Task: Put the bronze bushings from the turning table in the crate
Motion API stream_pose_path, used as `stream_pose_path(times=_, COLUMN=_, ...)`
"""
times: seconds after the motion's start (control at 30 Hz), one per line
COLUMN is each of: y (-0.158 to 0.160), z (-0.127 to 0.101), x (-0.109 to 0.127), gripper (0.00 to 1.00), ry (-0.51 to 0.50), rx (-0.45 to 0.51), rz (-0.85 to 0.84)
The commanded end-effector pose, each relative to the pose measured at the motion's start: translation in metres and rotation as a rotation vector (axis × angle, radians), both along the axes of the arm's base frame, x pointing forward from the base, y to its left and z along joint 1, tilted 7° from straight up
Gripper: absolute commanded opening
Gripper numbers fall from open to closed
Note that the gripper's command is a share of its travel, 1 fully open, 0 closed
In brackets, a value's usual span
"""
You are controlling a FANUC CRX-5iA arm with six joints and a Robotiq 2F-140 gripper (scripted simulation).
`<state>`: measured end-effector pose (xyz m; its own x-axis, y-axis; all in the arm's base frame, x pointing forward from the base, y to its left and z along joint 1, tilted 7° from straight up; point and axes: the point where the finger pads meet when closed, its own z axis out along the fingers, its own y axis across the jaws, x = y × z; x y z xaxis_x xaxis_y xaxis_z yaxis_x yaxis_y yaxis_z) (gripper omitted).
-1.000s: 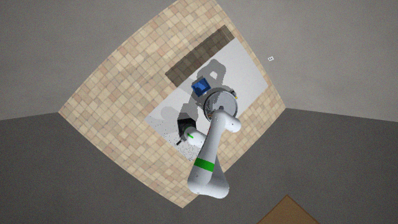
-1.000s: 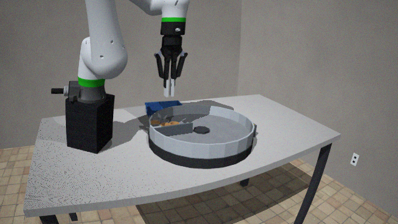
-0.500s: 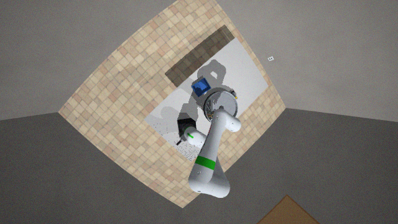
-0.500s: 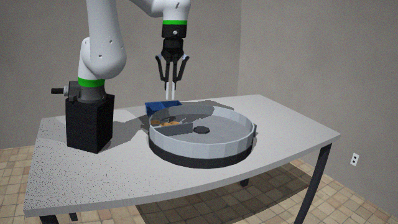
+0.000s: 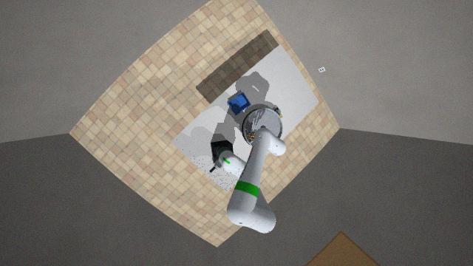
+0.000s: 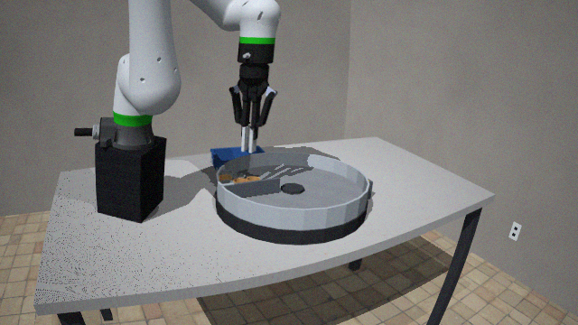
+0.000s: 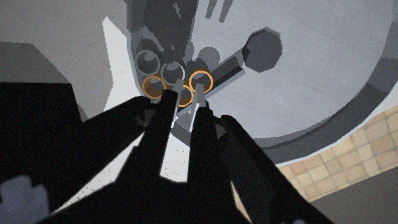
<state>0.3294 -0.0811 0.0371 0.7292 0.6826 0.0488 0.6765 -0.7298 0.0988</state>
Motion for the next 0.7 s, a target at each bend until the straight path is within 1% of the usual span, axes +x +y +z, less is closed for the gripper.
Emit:
stream_pose_path(times=0.0, y=-0.001, z=-0.012, x=0.006, gripper=0.1, ry=-0.019, rx=0.002, rz=-0.279)
stream_pose_path(times=0.1, y=-0.001, z=-0.017, x=0.008, gripper=0.1, ry=-0.025, rx=0.019, rz=-0.405)
stream_pose_path(times=0.17, y=-0.001, z=-0.017, x=0.008, gripper=0.1, ry=-0.025, rx=0.019, rz=-0.405)
stream_pose_path(times=0.2, y=-0.001, z=-0.019, x=0.009, gripper=0.1, ry=-0.033, rx=0.024, rz=-0.528)
stream_pose_path(times=0.5, y=-0.003, z=-0.032, x=0.015, gripper=0.1, ry=-0.053, rx=0.063, rz=-0.884)
stream_pose_path(times=0.67, y=-0.003, z=-0.037, x=0.018, gripper=0.1, ry=-0.059, rx=0.076, rz=-1.008)
